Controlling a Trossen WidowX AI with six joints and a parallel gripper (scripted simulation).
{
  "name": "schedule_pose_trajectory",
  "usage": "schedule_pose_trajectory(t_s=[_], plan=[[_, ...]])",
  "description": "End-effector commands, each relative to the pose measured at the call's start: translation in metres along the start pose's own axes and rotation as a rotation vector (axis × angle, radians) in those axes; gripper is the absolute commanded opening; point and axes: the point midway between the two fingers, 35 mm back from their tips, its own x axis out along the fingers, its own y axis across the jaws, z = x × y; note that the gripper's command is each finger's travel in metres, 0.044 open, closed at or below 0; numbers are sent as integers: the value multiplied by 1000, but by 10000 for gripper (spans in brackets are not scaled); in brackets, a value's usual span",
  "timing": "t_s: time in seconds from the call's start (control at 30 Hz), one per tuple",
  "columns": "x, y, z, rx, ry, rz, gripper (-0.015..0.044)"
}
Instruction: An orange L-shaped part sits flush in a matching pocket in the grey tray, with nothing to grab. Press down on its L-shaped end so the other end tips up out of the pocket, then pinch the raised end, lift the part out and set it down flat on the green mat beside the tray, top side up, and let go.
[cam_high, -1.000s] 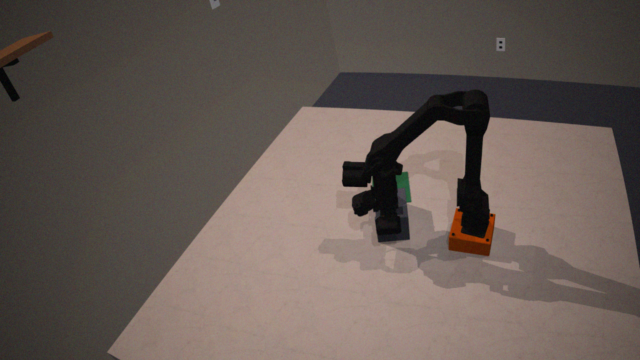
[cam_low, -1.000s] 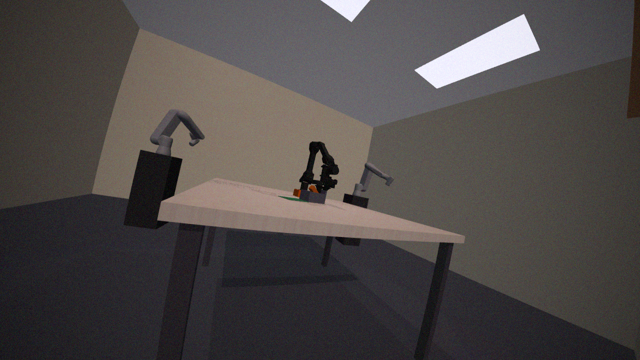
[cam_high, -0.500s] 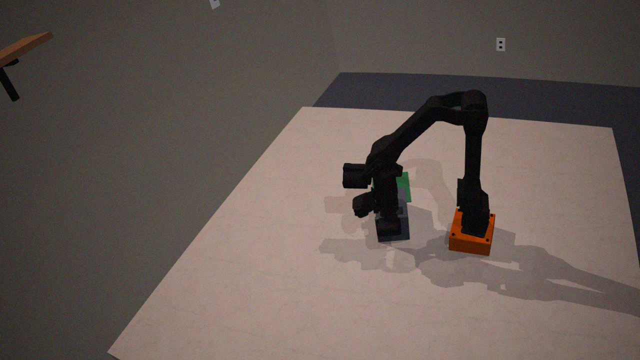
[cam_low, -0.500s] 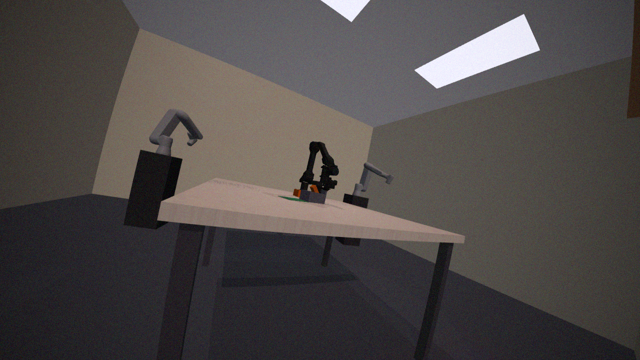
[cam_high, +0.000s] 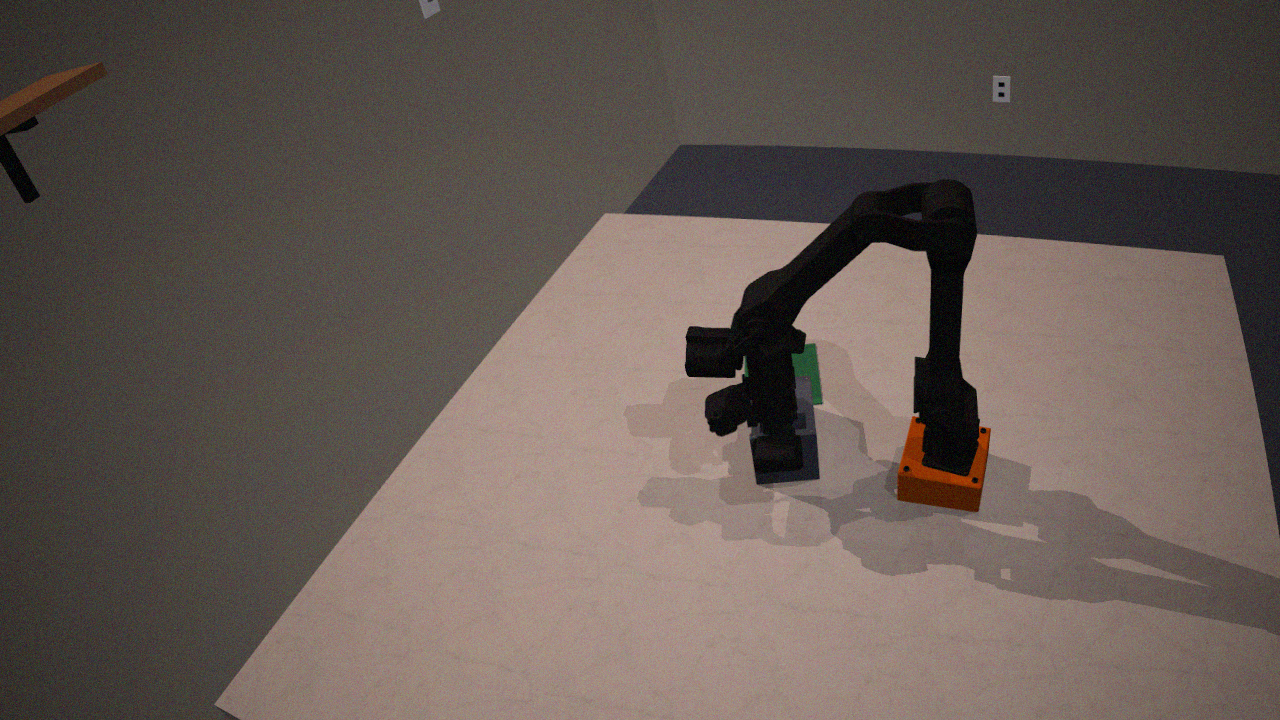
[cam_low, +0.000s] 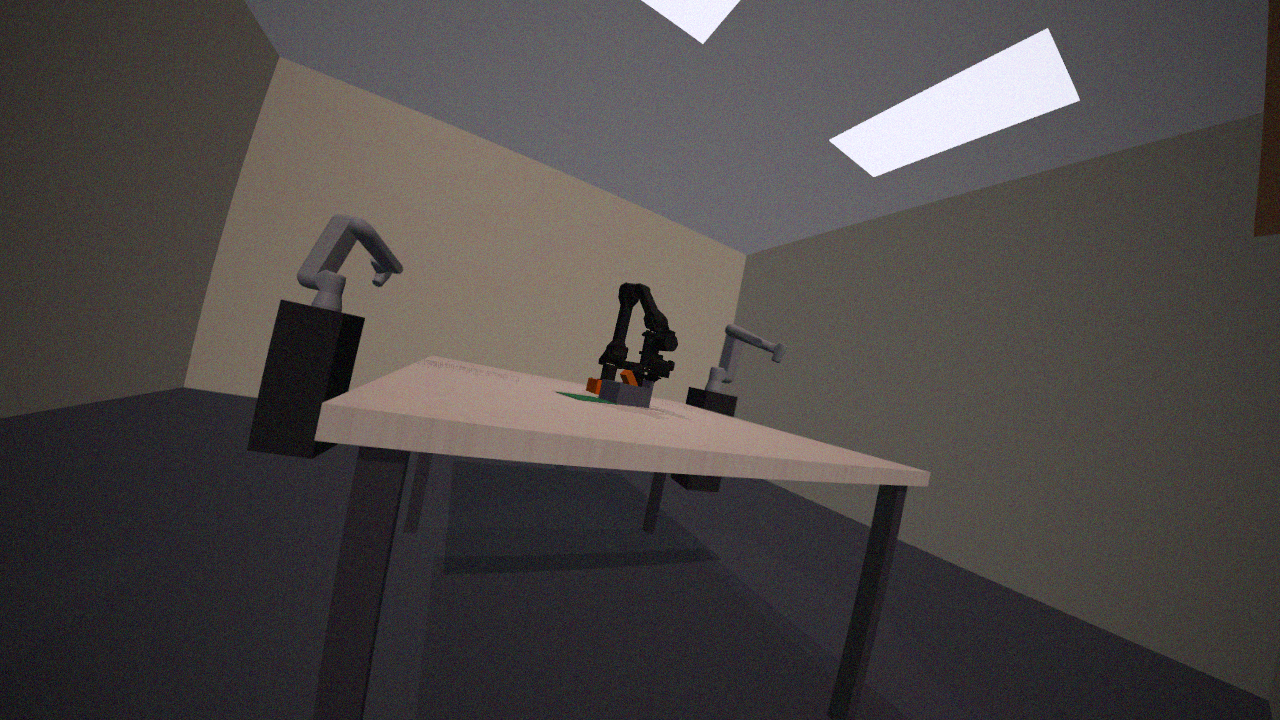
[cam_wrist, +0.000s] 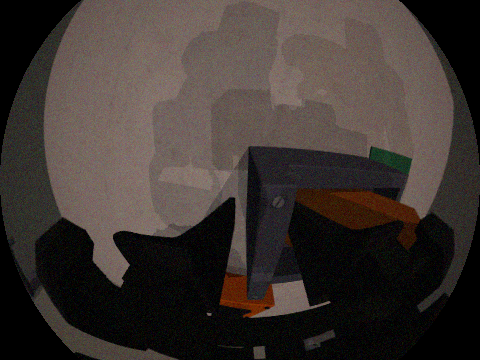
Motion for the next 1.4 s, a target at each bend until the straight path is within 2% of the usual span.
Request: schedule_pose_trajectory(t_s=[0.0, 0.47, 0.57, 0.7, 0.77, 1.37], plan=[[-3, 2, -1, 3, 3, -2, 180], [-18, 9, -2, 10, 12, -6, 180], [-43, 6, 2, 10, 12, -7, 180], [-98, 0, 0, 10, 12, -7, 180], [-108, -1, -2, 10, 12, -8, 180], [-104, 0, -3, 16, 21, -4, 180]])
